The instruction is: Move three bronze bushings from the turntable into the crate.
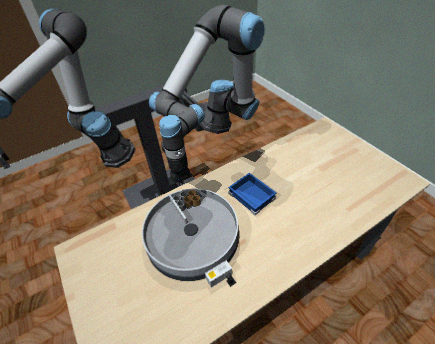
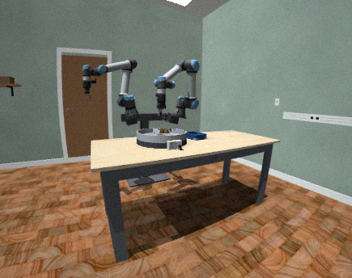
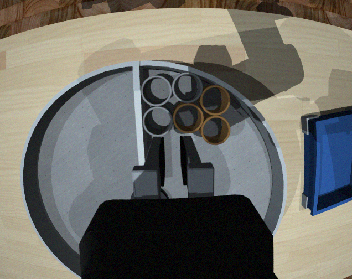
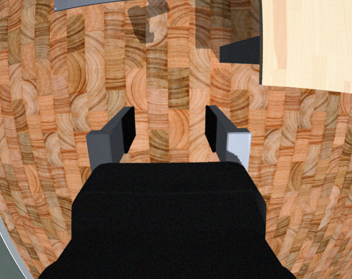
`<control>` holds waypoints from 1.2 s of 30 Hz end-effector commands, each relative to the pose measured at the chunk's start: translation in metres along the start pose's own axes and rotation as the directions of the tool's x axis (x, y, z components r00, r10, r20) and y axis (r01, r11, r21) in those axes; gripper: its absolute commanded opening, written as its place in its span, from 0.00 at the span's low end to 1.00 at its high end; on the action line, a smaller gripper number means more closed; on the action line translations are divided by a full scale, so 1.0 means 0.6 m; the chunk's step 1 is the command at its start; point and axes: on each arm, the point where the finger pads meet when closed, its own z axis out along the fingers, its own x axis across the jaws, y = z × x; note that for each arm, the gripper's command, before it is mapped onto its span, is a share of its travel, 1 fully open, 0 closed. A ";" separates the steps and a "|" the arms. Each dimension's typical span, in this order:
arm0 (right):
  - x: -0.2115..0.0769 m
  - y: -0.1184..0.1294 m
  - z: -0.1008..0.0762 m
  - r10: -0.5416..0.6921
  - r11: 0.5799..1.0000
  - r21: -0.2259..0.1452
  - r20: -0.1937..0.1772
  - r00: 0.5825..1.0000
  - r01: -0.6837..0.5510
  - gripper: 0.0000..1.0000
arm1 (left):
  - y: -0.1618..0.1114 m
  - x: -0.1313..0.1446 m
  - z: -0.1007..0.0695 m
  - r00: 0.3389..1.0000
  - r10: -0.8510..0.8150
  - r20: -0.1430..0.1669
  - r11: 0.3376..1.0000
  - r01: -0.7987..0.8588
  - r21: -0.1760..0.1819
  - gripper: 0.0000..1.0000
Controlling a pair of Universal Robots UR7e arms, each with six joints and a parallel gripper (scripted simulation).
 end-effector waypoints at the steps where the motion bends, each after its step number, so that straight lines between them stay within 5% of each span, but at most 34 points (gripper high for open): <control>1: -0.001 -0.001 0.000 0.001 1.000 0.000 0.000 1.000 -0.001 1.00 | -0.001 0.001 0.000 1.000 0.001 0.000 1.000 -0.001 -0.001 0.36; 27: -0.001 -0.001 0.000 0.001 1.000 0.000 0.000 1.000 -0.001 1.00 | -0.001 0.002 0.002 1.000 0.001 -0.001 1.000 -0.001 -0.001 0.36; 36: -0.001 -0.001 0.000 0.001 1.000 0.000 0.000 1.000 -0.001 1.00 | 0.011 0.082 0.102 1.000 -0.001 -0.004 1.000 0.001 0.001 0.36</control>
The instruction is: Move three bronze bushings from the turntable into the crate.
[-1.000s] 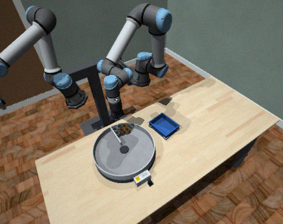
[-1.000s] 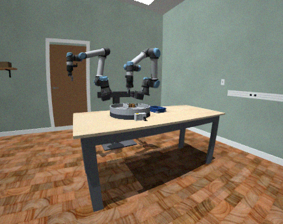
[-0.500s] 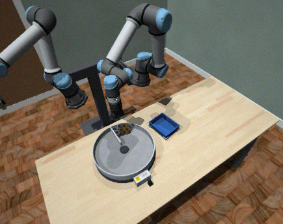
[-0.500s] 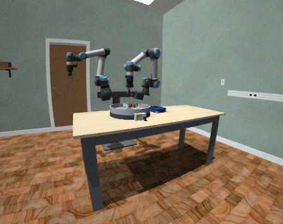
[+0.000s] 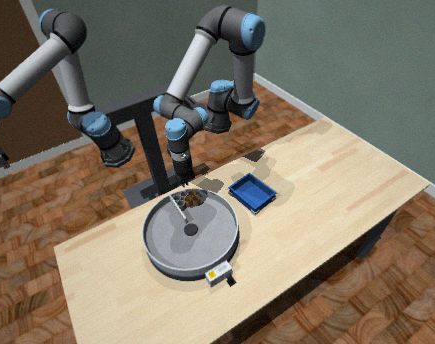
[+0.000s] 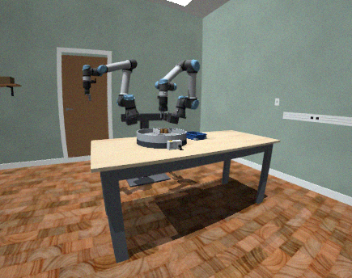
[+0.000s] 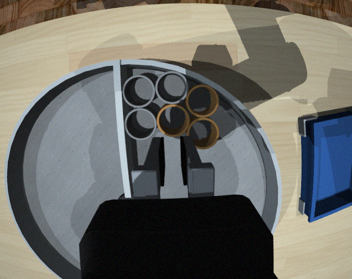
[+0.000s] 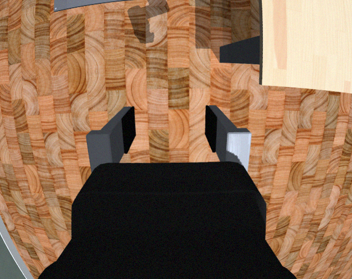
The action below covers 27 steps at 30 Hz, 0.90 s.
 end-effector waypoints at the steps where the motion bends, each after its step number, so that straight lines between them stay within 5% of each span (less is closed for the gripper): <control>1: -0.001 -0.001 0.000 0.001 1.000 0.000 0.000 1.000 -0.001 1.00 | 0.011 0.059 0.079 1.000 -0.001 -0.002 1.000 0.001 0.000 0.36; 4: -0.001 -0.001 0.000 0.001 1.000 0.000 0.000 1.000 -0.001 1.00 | 0.015 0.085 0.113 1.000 -0.001 -0.002 1.000 0.001 0.000 0.36; 8: -0.001 -0.001 0.000 0.001 1.000 0.000 0.000 1.000 -0.001 1.00 | 0.015 0.092 0.121 1.000 -0.001 -0.002 1.000 0.001 0.000 0.36; 27: -0.001 -0.001 0.000 0.001 1.000 0.000 0.000 1.000 -0.001 1.00 | 0.016 0.089 0.119 1.000 0.000 0.001 1.000 0.000 -0.001 0.36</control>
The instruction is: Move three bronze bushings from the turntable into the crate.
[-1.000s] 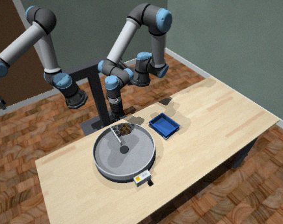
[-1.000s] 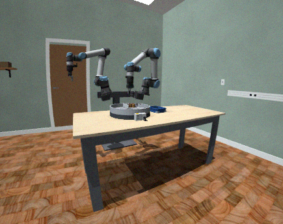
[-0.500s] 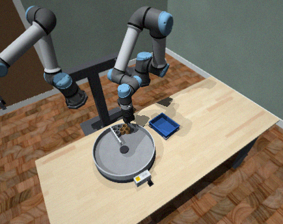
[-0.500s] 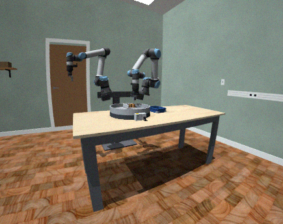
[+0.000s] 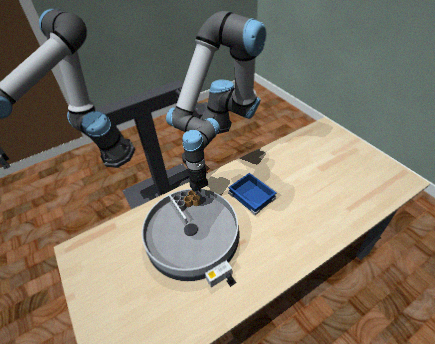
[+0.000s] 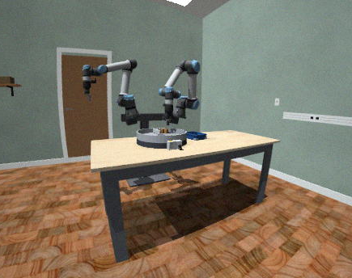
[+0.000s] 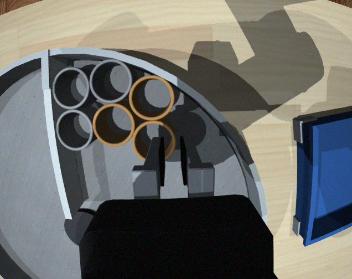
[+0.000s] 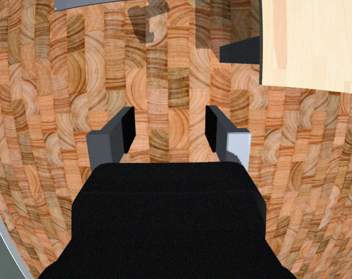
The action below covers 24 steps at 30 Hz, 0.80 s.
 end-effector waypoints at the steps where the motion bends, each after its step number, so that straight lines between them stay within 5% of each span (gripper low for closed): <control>1: -0.001 -0.001 0.000 0.001 1.000 0.000 0.000 1.000 -0.001 1.00 | 0.000 0.002 0.002 1.000 0.000 -0.001 1.000 0.000 0.000 0.36; 24: -0.001 -0.001 0.000 0.001 1.000 0.000 0.000 1.000 -0.001 1.00 | 0.004 0.001 0.001 1.000 -0.001 0.001 1.000 0.001 -0.001 0.36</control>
